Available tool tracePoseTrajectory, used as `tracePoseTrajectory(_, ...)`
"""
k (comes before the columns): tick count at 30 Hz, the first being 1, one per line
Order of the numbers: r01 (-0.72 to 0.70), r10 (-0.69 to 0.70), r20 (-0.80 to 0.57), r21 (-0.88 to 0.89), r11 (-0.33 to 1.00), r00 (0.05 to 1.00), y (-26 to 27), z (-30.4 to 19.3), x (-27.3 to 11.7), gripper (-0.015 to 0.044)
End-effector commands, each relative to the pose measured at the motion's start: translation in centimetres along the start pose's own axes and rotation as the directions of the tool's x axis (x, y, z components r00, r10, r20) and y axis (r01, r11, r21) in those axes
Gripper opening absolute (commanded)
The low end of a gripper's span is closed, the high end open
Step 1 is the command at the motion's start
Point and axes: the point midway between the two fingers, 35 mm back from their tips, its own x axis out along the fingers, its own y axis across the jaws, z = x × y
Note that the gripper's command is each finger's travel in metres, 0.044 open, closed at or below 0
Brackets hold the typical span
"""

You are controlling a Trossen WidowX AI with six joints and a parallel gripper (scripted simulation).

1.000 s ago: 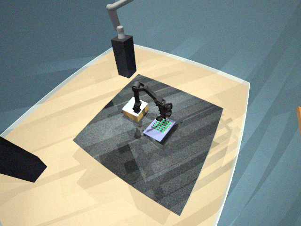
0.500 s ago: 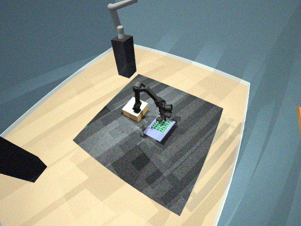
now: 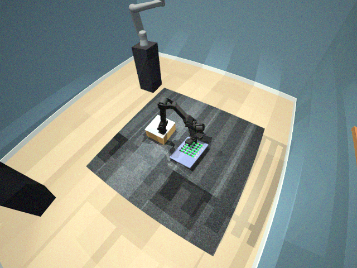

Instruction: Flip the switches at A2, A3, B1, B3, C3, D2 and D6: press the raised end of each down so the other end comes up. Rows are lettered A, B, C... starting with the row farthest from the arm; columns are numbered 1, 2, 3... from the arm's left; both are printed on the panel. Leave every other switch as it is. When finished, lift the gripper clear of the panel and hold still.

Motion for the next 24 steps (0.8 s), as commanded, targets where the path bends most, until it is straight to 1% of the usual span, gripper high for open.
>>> tracePoseTrajectory(1, 0.001, -0.001, 0.001, -0.003, 1.0, 1.0, -0.01, 0.01, 0.07, 0.0)
tracePoseTrajectory(24, 0.001, -0.001, 0.001, -0.003, 1.0, 1.0, -0.02, 0.0, 0.38, 0.0)
